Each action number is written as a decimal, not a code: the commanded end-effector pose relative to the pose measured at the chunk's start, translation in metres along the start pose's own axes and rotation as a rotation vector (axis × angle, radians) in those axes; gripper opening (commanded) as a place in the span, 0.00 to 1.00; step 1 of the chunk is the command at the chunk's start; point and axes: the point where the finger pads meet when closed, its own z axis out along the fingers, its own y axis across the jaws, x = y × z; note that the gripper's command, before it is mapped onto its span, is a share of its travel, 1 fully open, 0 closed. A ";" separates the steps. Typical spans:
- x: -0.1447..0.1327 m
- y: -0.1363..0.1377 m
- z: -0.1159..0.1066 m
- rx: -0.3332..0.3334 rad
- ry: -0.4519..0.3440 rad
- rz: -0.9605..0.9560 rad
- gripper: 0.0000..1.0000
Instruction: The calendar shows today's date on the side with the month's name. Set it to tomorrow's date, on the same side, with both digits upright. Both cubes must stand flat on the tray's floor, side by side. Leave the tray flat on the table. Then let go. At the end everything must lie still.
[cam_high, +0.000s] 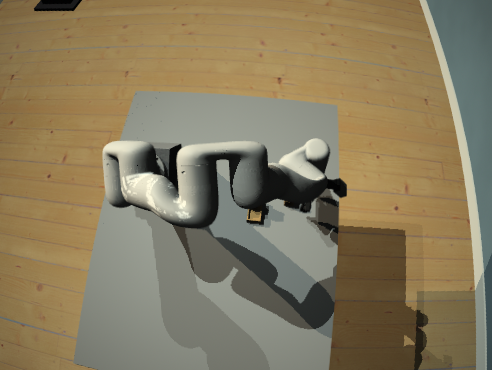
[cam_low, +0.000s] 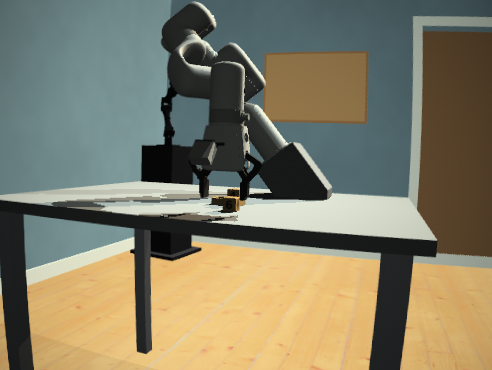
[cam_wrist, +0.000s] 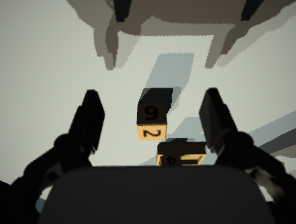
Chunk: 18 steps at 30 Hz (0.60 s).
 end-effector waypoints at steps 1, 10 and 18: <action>0.002 0.000 -0.002 0.001 0.004 0.001 1.00; 0.001 0.000 -0.007 0.001 0.004 0.001 1.00; 0.001 0.000 -0.031 0.001 0.004 0.001 1.00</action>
